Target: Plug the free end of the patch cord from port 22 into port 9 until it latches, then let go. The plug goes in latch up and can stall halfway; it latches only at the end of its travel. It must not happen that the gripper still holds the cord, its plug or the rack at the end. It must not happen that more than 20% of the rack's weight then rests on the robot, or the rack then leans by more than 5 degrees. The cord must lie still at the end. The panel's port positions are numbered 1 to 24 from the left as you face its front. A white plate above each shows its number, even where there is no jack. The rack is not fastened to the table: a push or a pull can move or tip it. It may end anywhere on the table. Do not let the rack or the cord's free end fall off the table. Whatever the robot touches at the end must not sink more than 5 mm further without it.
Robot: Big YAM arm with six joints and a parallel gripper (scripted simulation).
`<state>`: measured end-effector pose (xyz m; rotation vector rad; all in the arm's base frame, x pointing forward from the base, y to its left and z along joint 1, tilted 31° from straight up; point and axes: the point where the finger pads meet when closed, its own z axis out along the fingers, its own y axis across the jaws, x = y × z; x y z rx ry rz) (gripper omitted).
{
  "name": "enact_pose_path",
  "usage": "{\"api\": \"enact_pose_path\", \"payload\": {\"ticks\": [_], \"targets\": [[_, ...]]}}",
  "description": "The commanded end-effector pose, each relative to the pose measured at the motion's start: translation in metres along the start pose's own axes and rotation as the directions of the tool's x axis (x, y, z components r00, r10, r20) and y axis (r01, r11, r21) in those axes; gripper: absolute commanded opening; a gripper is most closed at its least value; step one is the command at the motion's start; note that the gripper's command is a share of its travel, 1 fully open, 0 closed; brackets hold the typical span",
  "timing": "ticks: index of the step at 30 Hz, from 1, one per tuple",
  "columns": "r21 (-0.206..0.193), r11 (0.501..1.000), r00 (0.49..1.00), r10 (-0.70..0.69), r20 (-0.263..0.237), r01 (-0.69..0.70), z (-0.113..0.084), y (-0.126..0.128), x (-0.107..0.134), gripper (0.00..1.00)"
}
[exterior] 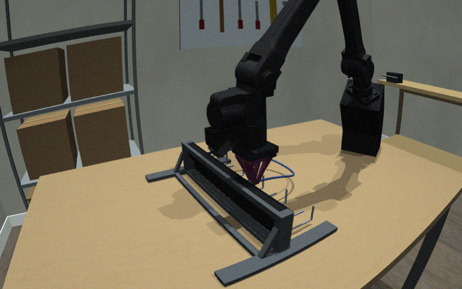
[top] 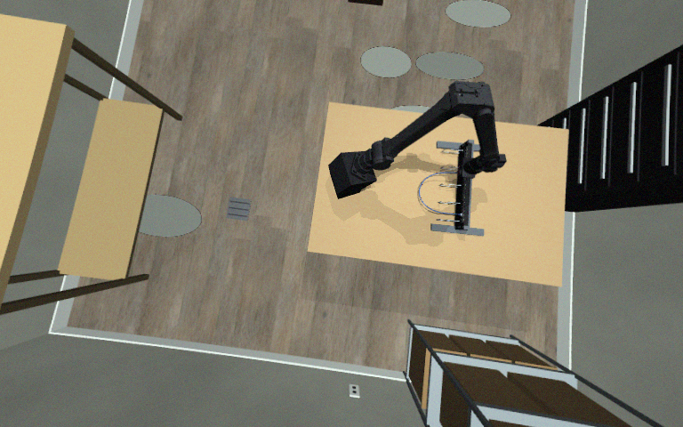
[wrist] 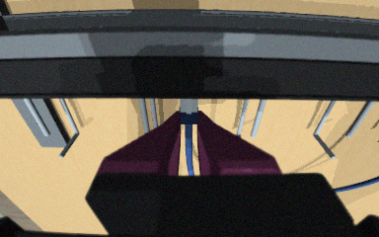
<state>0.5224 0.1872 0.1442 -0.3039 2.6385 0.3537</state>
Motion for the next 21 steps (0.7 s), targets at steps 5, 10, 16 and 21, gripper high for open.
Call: {"api": "enact_pose_path", "payload": {"ticks": [5,10,16,21], "targets": [[-0.003,1.0,0.999,-0.011,0.043,0.011,-0.0107,0.0017,-0.0281,0.0],[-0.003,1.0,0.999,-0.01,0.041,0.01,-0.0106,0.0006,-0.0279,0.0],[-0.002,1.0,0.999,-0.009,0.04,0.009,-0.0106,0.0,-0.028,0.0],[-0.001,1.0,0.999,-0.007,0.041,0.007,-0.011,-0.0009,-0.0285,0.0]]}}
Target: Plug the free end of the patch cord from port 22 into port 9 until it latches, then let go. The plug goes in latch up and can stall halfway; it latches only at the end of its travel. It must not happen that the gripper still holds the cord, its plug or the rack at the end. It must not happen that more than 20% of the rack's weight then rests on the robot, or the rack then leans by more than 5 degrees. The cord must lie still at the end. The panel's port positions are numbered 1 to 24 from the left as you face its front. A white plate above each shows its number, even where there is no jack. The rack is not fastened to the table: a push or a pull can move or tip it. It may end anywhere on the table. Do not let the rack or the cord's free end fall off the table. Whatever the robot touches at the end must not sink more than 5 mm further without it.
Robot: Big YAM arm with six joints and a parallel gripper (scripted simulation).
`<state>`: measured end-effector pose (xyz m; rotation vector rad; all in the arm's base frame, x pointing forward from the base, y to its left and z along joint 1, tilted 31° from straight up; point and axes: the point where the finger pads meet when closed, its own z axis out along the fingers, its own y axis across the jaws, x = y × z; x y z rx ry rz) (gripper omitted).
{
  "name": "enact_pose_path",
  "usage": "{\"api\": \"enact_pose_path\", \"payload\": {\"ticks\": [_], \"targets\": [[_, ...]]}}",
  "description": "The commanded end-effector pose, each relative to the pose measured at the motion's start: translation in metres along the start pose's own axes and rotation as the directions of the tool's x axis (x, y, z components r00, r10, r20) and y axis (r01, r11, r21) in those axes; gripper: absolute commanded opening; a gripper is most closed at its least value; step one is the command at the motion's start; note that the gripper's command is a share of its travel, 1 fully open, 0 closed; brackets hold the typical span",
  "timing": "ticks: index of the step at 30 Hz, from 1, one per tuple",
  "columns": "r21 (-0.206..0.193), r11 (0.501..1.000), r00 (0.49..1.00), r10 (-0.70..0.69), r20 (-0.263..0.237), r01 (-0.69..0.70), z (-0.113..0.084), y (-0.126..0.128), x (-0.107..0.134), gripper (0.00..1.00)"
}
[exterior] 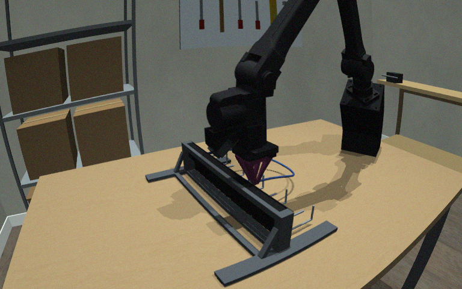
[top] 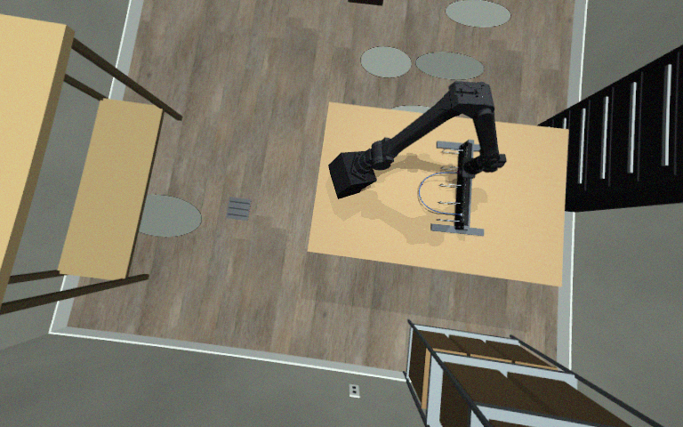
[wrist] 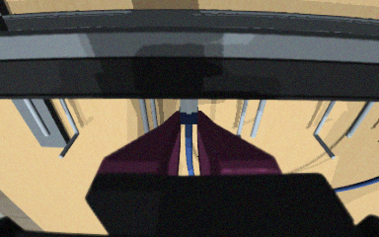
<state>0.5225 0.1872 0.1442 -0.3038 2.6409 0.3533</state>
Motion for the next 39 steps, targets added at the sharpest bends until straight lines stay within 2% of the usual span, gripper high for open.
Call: {"api": "enact_pose_path", "payload": {"ticks": [1,39], "targets": [[-0.002,1.0,0.999,-0.007,0.043,0.007,-0.0112,-0.001,-0.0285,0.0],[-0.004,1.0,0.998,-0.007,0.067,0.008,-0.0112,-0.001,-0.035,0.0]]}}
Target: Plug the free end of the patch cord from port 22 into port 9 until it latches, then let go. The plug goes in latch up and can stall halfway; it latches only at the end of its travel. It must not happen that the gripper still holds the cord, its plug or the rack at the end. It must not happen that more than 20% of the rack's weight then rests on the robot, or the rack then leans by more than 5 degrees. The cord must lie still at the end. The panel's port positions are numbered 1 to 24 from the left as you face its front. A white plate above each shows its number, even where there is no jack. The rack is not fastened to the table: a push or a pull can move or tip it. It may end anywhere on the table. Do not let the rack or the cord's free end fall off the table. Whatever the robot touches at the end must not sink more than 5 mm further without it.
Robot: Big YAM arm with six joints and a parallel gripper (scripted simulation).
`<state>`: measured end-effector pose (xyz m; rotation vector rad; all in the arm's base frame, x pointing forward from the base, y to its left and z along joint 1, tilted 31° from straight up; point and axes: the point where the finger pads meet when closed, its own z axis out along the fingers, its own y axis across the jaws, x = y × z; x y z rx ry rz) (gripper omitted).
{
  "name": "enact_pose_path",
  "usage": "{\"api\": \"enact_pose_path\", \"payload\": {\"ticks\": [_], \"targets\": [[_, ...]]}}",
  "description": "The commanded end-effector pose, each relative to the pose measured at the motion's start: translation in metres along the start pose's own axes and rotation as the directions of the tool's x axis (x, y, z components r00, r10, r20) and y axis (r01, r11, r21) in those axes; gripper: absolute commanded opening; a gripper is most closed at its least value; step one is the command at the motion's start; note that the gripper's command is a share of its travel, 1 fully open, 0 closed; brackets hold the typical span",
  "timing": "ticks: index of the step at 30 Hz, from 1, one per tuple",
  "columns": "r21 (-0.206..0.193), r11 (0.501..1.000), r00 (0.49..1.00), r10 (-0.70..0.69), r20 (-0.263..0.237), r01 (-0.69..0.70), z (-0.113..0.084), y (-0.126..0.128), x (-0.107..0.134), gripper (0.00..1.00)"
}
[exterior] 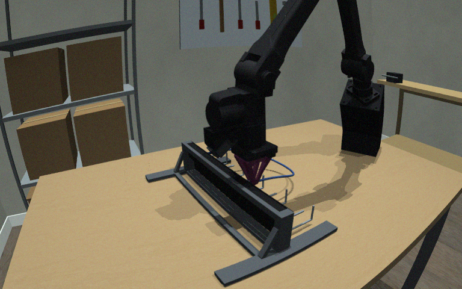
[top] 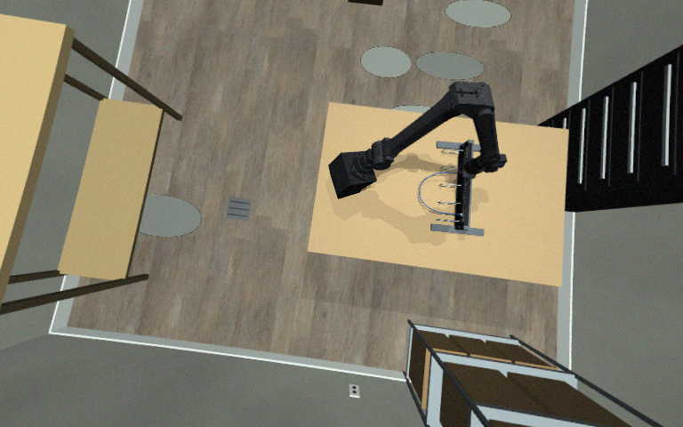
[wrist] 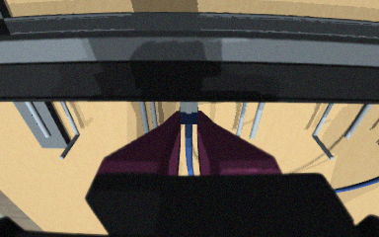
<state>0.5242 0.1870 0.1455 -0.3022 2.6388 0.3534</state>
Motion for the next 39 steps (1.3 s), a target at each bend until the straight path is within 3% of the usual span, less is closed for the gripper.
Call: {"api": "enact_pose_path", "payload": {"ticks": [1,39], "targets": [[-0.004,1.0,0.998,-0.008,0.065,0.008,-0.0106,-0.0007,-0.0332,0.0],[0.0,1.0,0.999,0.0,0.045,0.0,-0.0102,-0.0029,-0.0314,0.0]]}}
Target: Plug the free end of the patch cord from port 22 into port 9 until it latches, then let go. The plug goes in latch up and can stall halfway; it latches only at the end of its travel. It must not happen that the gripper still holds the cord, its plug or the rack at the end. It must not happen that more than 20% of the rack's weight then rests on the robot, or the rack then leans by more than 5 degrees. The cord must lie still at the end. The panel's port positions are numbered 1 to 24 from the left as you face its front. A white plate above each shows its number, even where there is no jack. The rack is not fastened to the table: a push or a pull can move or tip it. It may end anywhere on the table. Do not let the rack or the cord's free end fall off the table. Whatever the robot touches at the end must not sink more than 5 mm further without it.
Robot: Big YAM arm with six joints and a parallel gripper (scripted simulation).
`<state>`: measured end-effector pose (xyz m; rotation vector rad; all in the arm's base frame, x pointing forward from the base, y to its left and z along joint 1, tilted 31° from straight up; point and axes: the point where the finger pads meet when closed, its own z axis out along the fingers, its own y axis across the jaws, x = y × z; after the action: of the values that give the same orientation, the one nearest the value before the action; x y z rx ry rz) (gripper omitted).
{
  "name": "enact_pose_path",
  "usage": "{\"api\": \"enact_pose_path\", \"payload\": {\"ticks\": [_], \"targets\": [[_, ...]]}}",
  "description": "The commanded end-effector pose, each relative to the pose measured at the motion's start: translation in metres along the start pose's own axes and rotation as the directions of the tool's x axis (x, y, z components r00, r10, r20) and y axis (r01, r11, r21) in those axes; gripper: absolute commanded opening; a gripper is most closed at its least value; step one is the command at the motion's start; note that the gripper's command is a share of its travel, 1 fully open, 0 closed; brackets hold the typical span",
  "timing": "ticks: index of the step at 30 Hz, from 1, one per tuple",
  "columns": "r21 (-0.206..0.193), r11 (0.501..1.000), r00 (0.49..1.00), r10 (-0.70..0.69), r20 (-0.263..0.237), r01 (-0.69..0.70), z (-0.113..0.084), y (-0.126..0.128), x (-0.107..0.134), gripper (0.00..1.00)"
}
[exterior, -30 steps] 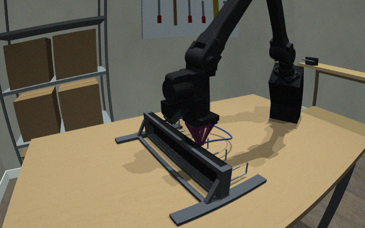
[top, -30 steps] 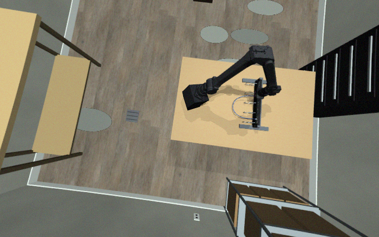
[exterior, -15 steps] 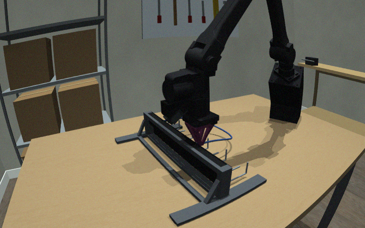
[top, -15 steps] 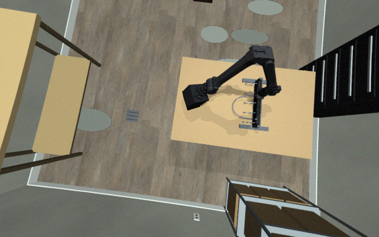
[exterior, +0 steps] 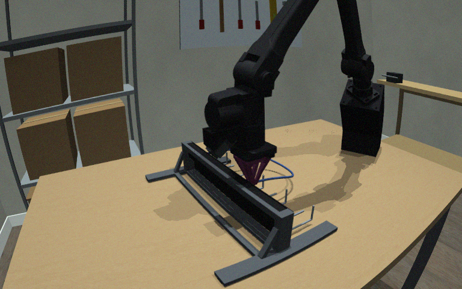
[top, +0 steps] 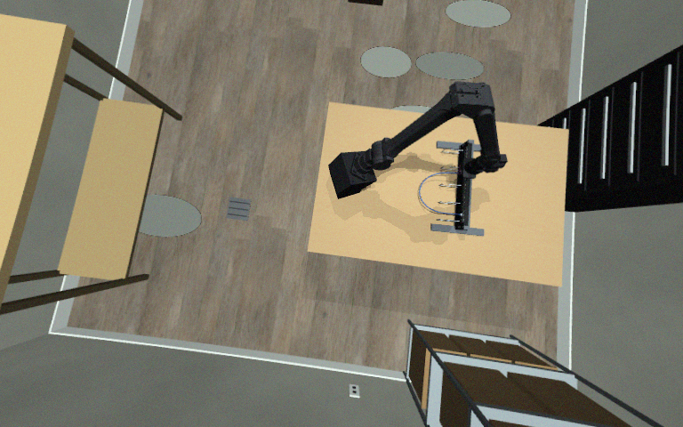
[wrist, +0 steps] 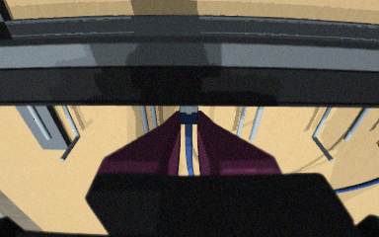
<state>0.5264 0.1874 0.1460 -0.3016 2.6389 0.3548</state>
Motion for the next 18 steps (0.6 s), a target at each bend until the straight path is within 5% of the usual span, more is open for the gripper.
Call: {"api": "enact_pose_path", "payload": {"ticks": [1,18], "targets": [[0.001,1.0,0.999,-0.001,0.045,0.001,-0.0108,-0.0028,-0.0293,0.0],[0.003,1.0,0.999,-0.001,0.043,0.001,-0.0113,-0.0038,-0.0302,0.0]]}}
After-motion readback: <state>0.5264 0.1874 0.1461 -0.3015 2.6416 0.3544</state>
